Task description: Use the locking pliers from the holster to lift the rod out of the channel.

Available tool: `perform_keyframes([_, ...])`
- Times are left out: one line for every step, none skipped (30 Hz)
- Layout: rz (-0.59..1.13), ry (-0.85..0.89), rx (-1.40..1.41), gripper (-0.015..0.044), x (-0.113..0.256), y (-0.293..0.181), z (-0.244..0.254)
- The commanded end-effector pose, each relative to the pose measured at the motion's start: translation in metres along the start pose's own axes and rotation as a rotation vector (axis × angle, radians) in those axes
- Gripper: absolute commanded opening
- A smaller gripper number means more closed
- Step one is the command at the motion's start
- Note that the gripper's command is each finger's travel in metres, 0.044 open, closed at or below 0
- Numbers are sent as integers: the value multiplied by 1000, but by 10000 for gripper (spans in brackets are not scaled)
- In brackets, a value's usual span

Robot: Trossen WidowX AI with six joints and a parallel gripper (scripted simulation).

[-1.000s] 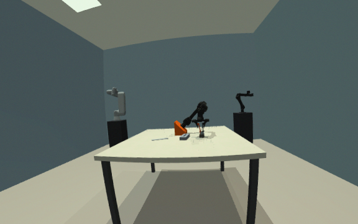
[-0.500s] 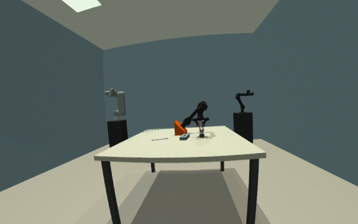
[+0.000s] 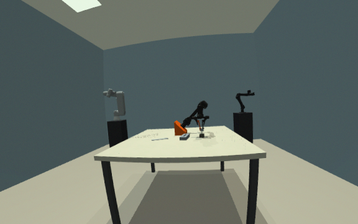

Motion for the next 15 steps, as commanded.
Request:
perform_keyframes([-8, -5, 2, 318, 5, 3, -2])
perform_keyframes([-8, -6, 1, 318, 5, 4, -4])
perform_keyframes([-8, -7, 1, 318, 5, 5, -6])
perform_keyframes([-9, -9, 0, 318, 5, 6, -8])
perform_keyframes([-9, -10, 0, 318, 4, 7, -10])
perform_keyframes([-9, -11, -1, 318, 4, 8, -12])
perform_keyframes([-9, -12, -1, 318, 4, 9, -14])
perform_keyframes([-10, -13, -1, 318, 4, 10, -16])
perform_keyframes([-10, -13, -2, 318, 4, 11, -18])
perform_keyframes([-10, -14, -2, 318, 4, 12, -20])
perform_keyframes([-10, -15, -3, 318, 4, 13, -22])
perform_keyframes([-10, -16, -3, 318, 4, 14, -24])
perform_keyframes([-11, -17, -4, 318, 4, 15, -26])
perform_keyframes([-11, -18, -4, 318, 4, 16, -28])
perform_keyframes([-11, -19, -5, 318, 4, 17, -30])
Point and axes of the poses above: the point midway between the two fingers, 35 mm back from their tips, its own x axis back along the fingers, its own z axis across the jaws, y = z × x, the point moved 2 cm from there along x, back along the fingers, and after that the axes turned 4 degrees about x, right-handed, at the moved point
